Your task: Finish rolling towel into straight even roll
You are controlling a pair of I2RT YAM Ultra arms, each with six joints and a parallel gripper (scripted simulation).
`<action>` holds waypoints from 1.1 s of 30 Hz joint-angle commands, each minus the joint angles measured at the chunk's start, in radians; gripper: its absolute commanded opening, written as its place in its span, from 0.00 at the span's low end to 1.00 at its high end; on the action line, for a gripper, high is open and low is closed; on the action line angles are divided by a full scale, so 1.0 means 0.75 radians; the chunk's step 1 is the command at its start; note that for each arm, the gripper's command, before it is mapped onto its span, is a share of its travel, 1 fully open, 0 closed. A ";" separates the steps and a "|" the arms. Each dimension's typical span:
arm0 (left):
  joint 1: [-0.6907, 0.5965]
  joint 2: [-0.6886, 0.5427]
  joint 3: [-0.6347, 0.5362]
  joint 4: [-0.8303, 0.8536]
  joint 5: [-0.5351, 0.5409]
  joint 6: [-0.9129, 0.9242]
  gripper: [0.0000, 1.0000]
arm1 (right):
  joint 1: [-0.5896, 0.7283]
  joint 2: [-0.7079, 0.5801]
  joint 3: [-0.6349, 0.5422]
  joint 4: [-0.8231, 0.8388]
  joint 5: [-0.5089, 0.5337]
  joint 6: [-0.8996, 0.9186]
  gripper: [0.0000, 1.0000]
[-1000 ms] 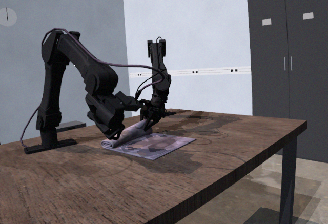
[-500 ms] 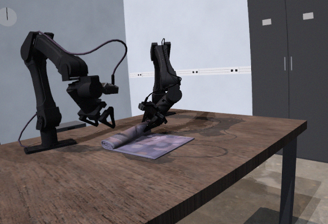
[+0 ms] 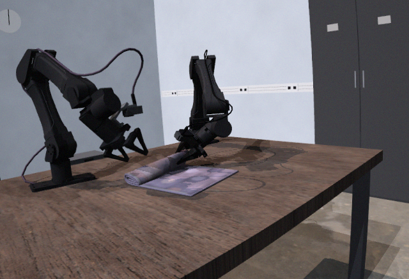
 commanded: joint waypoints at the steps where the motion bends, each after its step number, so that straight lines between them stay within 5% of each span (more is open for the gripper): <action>1: 0.011 0.012 0.037 -0.060 0.041 0.034 0.23 | -0.015 0.030 0.032 0.041 -0.028 -0.025 0.98; 8: 0.011 0.034 0.031 -0.040 0.041 0.041 0.23 | -0.058 0.125 0.103 0.000 -0.063 -0.132 0.98; 25: 0.011 0.034 0.032 -0.042 0.041 0.042 0.23 | -0.045 0.281 -0.155 0.416 -0.055 -0.114 0.98; 33: 0.011 0.034 0.032 -0.042 0.041 0.042 0.23 | -0.018 0.348 -0.107 0.465 -0.048 -0.076 0.98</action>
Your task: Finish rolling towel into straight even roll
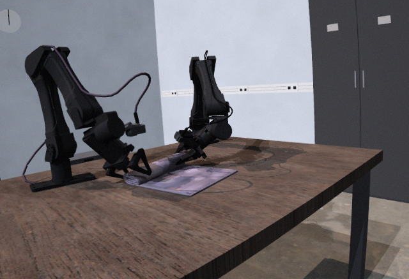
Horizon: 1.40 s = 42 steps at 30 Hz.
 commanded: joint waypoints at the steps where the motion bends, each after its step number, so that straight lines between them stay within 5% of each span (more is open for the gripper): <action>1: 0.010 0.013 0.031 -0.030 0.008 0.017 0.23 | 0.029 0.048 0.051 0.092 -0.003 0.022 0.98; 6: 0.010 0.013 0.031 -0.030 0.008 0.017 0.23 | 0.029 0.065 0.077 0.083 -0.003 0.022 0.98; 17: 0.010 0.013 0.031 -0.030 0.008 0.017 0.23 | 0.032 0.079 0.076 0.100 -0.001 0.026 0.51; 22: 0.010 0.013 0.031 -0.030 0.008 0.017 0.23 | 0.033 0.079 0.076 0.101 -0.001 0.026 0.41; 42: 0.010 0.013 0.031 -0.030 0.008 0.017 0.23 | 0.033 0.081 0.076 0.103 -0.001 0.027 0.28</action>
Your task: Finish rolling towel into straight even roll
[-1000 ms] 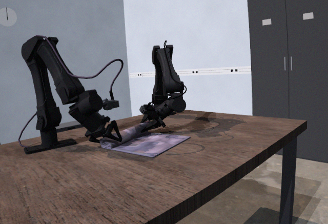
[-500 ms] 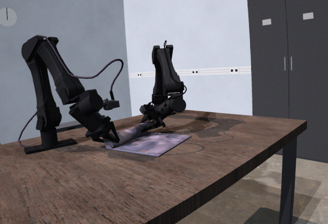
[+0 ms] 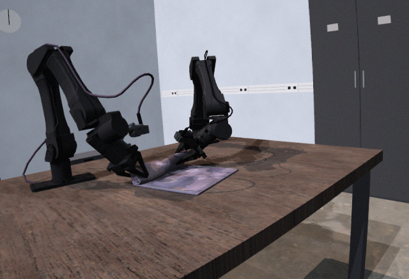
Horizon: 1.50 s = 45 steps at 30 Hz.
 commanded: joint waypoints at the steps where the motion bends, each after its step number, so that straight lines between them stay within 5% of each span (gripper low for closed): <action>1: 0.010 0.013 0.031 -0.029 0.007 0.017 0.23 | 0.014 0.011 0.047 0.016 -0.013 0.011 0.28; 5: 0.010 0.013 0.031 -0.029 0.007 0.017 0.23 | 0.014 0.011 0.047 0.016 -0.013 0.011 0.27; 10: 0.010 0.004 0.036 -0.042 0.007 0.017 0.43 | 0.014 0.011 0.047 0.016 -0.013 0.012 0.27; 12: 0.010 0.004 0.036 -0.042 0.007 0.017 0.43 | 0.014 0.011 0.047 0.016 -0.013 0.012 0.27; 22: 0.011 -0.019 0.051 -0.081 0.008 0.017 0.85 | 0.014 0.011 0.047 0.016 -0.013 0.012 0.27; 32: 0.090 -0.037 0.112 -0.263 0.007 0.144 0.85 | 0.013 0.059 0.121 -0.091 -0.016 0.016 0.27; 45: 0.201 -0.028 0.258 -0.558 -0.016 0.347 0.86 | 0.005 0.284 0.428 -0.524 -0.032 0.031 0.27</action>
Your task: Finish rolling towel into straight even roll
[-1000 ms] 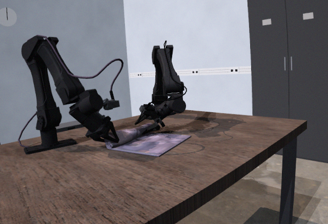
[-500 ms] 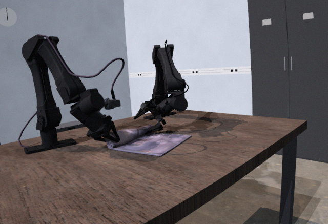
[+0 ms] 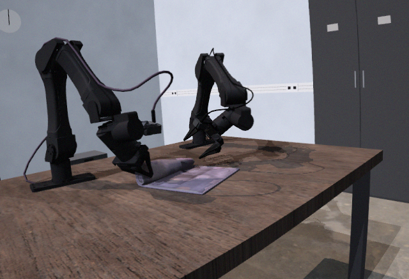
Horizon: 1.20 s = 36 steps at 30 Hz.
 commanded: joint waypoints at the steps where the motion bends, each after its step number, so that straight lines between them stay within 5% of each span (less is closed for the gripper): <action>1: -0.003 -0.020 0.037 -0.080 0.006 0.054 0.86 | 0.005 0.025 0.070 -0.136 -0.031 0.017 0.27; 18: -0.252 -0.502 -0.434 0.633 -0.478 -0.200 0.92 | -0.007 0.480 0.583 -0.804 -0.055 0.010 0.27; 24: -0.439 -0.707 -0.690 0.972 -0.837 -0.271 0.94 | -0.010 0.658 0.761 -1.039 -0.060 -0.010 0.27; 31: -0.618 -0.811 -0.873 1.230 -1.182 -0.277 0.97 | -0.012 0.800 0.899 -1.222 -0.063 -0.026 0.27; 36: -0.654 -0.813 -0.921 1.314 -1.259 -0.274 0.98 | -0.012 0.837 0.932 -1.269 -0.062 -0.035 0.27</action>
